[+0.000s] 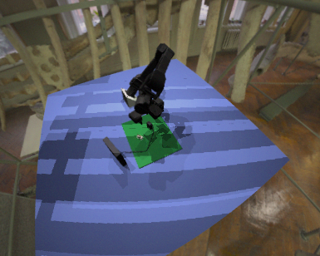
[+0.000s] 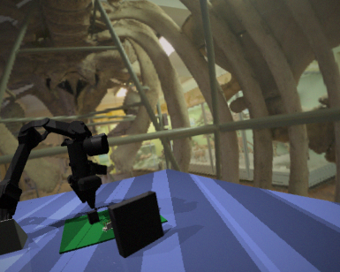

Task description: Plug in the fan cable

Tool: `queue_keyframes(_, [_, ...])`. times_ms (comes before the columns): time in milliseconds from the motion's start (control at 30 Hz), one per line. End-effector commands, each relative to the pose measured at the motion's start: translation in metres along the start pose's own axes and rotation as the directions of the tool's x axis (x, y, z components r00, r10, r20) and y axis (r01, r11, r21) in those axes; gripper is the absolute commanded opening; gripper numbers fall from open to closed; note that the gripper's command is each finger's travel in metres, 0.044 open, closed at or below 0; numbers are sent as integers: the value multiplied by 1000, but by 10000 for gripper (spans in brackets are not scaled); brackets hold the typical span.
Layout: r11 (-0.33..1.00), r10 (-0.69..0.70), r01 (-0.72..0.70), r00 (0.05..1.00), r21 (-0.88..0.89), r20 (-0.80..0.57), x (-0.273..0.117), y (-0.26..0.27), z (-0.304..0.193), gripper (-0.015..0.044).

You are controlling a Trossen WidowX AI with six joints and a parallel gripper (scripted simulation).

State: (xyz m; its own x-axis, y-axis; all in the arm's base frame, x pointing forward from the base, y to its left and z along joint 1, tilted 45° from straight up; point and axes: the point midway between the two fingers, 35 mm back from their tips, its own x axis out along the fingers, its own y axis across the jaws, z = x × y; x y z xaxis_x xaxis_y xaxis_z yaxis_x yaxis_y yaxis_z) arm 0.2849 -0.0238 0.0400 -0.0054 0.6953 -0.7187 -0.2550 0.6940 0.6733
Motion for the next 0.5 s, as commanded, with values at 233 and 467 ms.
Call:
queue_keyframes(233, [1000,3,-3,1000,1,2,18,0,1,440])
queue_keyframes(467, [1000,3,-3,1000,1,2,29,0,1,440])
